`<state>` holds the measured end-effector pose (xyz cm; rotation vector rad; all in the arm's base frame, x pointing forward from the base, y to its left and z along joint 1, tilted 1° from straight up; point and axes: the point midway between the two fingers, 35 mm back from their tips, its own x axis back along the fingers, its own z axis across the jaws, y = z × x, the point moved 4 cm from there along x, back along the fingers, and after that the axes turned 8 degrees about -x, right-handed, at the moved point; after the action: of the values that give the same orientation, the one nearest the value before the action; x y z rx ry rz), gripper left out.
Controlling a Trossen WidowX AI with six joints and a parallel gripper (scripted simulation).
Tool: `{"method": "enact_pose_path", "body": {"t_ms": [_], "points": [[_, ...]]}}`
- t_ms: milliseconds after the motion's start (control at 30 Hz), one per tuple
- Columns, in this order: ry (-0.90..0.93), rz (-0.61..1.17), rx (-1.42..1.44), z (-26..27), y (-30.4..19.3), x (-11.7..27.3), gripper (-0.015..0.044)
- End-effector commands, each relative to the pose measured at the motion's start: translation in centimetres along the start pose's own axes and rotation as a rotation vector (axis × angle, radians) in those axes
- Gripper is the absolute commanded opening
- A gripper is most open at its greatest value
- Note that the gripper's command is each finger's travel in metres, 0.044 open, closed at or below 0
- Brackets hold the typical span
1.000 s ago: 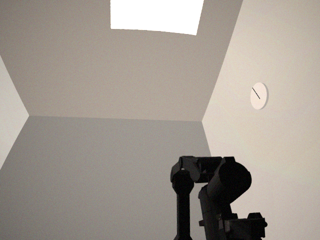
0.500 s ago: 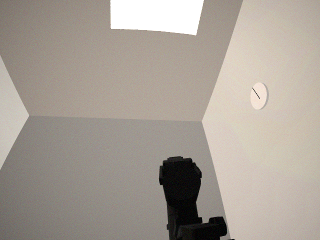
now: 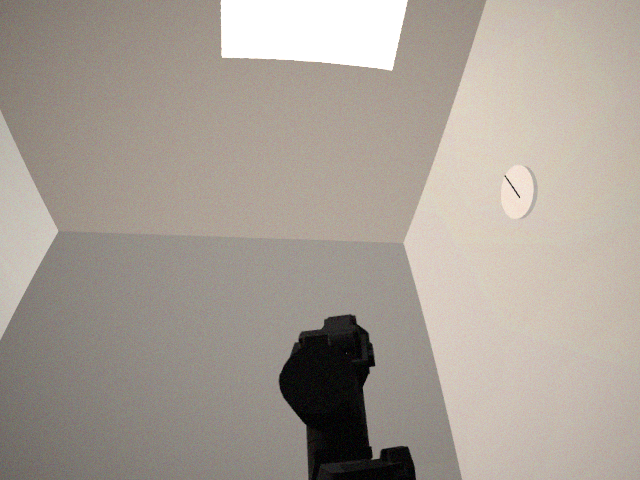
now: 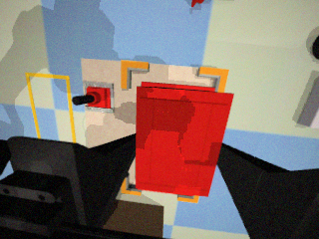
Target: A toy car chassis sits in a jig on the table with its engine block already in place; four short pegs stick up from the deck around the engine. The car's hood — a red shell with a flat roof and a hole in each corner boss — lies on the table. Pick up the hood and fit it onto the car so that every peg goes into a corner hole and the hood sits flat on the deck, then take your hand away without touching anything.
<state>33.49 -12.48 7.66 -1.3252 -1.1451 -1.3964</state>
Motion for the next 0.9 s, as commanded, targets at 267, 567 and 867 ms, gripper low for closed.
{"method": "enact_pose_path", "body": {"t_ms": [267, 567, 867], "points": [[-0.001, 0.014, -0.007, -0.3, -0.6, -4.1, 0.0000], [-0.001, 0.014, -0.007, -0.3, -0.5, -4.5, 0.0000], [-0.001, 0.014, -0.007, -0.3, -0.5, -4.9, 0.0000]]}}
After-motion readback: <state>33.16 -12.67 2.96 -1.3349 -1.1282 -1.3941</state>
